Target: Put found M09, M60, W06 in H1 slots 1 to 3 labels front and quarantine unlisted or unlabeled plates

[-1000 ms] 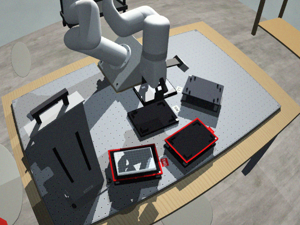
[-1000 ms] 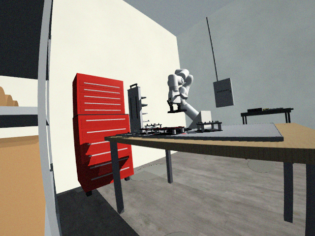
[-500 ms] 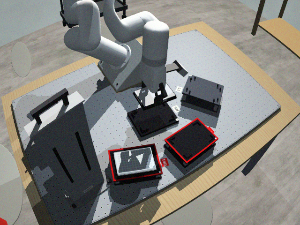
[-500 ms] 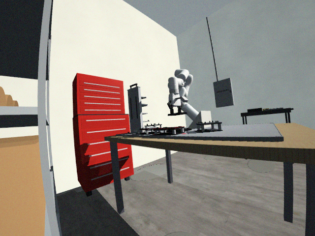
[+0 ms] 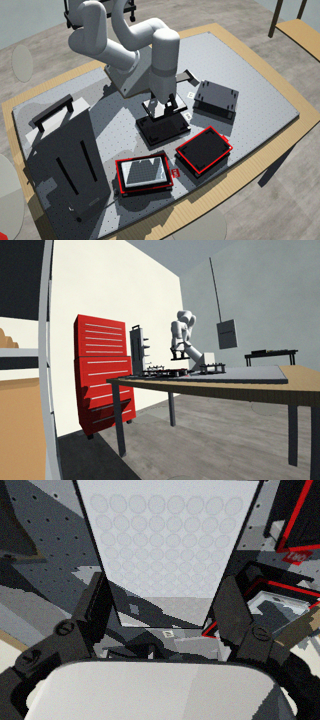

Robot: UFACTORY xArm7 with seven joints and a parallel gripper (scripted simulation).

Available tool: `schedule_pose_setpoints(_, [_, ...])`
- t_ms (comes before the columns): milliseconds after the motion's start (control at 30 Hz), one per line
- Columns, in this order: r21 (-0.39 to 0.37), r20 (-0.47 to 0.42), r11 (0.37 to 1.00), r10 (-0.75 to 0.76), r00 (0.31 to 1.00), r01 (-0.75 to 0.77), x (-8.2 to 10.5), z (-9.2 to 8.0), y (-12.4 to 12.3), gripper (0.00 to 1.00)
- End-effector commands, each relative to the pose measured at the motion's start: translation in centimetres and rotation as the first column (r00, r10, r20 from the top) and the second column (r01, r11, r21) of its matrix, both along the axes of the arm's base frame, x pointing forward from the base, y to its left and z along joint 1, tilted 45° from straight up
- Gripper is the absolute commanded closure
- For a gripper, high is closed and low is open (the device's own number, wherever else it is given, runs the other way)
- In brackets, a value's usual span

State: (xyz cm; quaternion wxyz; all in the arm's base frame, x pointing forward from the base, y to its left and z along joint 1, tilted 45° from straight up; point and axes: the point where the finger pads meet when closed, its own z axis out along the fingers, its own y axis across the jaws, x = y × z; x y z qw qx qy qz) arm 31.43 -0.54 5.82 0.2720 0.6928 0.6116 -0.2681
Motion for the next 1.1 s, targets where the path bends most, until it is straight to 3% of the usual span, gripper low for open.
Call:
schedule_pose_setpoints(0, [0.002, 0.002, 1.0, 0.002, 1.0, -0.002, 0.1, -0.5, -0.3, 1.0])
schedule_pose_setpoints(567, [0.002, 0.002, 1.0, 0.002, 1.0, -0.002, 0.0, -2.2, -2.1, 1.0])
schedule_pose_setpoints(1067, [0.002, 0.002, 1.0, 0.002, 1.0, -0.002, 0.0, -2.2, -2.1, 1.0])
